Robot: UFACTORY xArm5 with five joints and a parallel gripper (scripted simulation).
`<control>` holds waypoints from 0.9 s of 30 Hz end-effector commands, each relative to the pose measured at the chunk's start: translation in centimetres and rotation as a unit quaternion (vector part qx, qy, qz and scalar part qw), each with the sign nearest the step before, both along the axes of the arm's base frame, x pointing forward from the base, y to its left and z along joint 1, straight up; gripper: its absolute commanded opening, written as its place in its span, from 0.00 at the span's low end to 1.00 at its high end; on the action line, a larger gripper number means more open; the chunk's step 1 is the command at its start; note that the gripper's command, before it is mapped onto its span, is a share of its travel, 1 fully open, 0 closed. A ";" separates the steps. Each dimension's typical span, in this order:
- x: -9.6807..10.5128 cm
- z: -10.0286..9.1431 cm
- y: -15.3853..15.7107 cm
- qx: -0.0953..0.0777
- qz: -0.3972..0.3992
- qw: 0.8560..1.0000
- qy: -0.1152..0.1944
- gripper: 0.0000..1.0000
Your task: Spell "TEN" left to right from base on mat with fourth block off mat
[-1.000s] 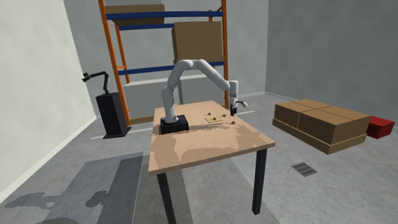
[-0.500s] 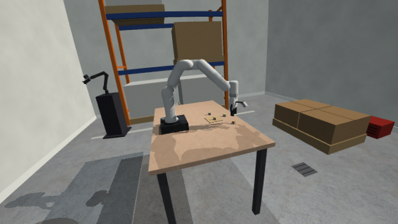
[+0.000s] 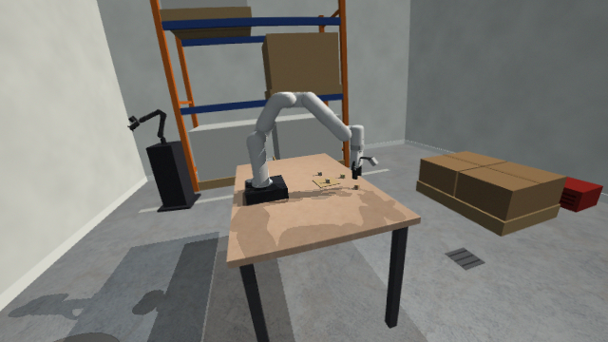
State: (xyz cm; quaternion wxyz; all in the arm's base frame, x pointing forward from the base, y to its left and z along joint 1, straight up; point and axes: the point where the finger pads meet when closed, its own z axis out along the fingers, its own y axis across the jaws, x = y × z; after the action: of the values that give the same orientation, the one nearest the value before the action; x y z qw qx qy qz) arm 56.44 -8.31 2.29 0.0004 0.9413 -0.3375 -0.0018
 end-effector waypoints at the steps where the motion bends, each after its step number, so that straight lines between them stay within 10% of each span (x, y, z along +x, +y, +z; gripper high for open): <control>1: 0.1 -0.4 0.0 0.000 0.000 1.000 -0.002 0.63; 27: 0.1 -3.5 0.0 0.000 0.000 1.000 -0.002 0.63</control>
State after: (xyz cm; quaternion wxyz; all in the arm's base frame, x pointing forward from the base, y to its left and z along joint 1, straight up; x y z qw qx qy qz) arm 56.42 -8.25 -1.16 0.0004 0.9413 -0.3375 -0.0021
